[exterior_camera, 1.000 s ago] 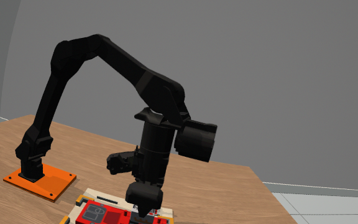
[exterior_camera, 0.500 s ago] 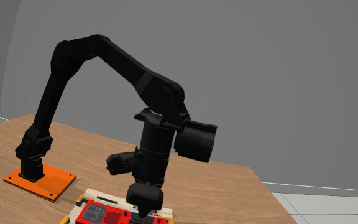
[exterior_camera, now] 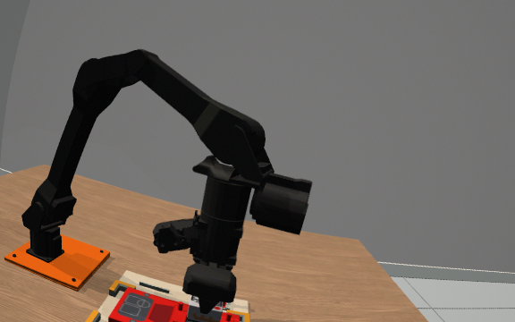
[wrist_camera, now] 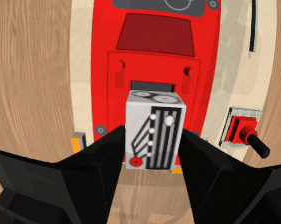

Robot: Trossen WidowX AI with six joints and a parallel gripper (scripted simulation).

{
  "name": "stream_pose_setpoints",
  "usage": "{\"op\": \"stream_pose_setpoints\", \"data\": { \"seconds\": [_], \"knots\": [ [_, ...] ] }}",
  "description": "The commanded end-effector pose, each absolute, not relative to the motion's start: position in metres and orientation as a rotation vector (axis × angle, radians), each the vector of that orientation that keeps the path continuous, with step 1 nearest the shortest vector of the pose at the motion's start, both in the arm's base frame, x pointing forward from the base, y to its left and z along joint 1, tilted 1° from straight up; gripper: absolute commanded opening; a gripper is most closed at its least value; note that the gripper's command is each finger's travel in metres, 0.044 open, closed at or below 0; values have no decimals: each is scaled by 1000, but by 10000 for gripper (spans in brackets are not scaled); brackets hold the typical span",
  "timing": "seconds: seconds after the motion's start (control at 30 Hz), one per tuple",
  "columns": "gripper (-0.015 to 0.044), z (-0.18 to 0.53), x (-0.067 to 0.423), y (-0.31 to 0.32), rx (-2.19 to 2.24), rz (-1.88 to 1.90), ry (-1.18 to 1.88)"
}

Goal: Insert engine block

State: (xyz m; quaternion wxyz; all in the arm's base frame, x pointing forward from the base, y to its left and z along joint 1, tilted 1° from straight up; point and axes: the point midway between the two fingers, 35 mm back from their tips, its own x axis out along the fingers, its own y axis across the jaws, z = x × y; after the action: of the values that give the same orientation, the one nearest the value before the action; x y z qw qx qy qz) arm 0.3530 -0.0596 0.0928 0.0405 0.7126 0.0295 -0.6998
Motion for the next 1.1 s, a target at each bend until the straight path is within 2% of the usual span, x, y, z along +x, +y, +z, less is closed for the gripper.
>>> {"op": "stream_pose_setpoints", "data": {
  "seconds": [0.0, 0.4, 1.07],
  "knots": [
    [159, 91, 353, -60, 2168, -2133, 112],
    [159, 91, 353, -60, 2206, -2170, 36],
    [159, 90, 353, -60, 2185, -2149, 80]
  ]
}}
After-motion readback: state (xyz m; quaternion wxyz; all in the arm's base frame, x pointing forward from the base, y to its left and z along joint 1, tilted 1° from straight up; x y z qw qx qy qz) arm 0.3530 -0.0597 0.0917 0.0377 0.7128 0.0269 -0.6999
